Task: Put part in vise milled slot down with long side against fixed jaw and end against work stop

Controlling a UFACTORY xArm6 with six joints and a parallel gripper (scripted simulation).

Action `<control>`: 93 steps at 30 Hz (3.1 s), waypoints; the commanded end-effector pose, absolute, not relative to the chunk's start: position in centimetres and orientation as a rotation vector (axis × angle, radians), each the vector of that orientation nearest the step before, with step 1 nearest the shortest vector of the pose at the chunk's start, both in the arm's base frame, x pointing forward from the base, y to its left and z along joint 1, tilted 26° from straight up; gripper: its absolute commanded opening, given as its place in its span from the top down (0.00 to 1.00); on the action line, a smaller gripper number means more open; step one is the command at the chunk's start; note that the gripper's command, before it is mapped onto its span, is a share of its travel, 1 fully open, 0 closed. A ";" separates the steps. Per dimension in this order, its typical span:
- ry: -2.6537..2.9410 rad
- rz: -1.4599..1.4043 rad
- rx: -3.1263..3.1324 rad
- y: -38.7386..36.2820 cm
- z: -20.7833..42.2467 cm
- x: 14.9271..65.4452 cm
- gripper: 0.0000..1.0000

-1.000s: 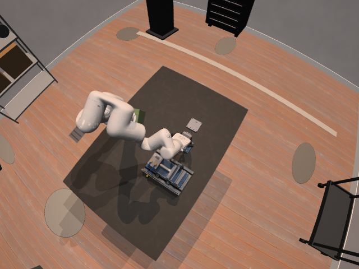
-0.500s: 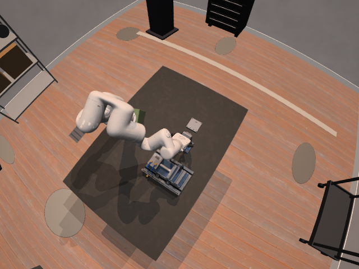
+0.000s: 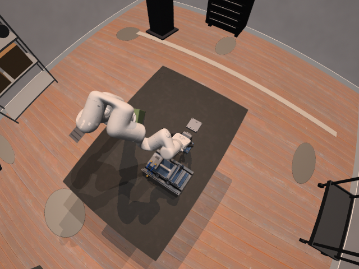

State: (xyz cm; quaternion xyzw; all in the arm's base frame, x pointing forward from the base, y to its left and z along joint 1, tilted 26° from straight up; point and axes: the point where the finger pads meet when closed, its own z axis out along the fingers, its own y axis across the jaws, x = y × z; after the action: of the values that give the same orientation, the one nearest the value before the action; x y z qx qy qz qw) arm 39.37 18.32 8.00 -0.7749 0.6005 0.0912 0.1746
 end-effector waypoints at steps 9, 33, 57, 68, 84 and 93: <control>1.699 0.257 -2.196 18.4 8.2 39.4 1.00; 1.699 0.257 -2.196 18.7 8.9 39.1 1.00; 1.699 0.257 -2.196 19.1 10.0 38.9 1.00; 1.699 0.257 -2.196 19.3 10.4 38.7 1.00; 1.699 0.257 -2.196 19.4 10.8 38.6 1.00; 1.699 0.257 -2.196 19.5 10.8 38.6 1.00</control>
State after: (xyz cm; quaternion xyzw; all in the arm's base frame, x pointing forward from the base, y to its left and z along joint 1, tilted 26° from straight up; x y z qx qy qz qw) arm 38.55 19.39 10.64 -0.7750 0.6006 0.0915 0.1743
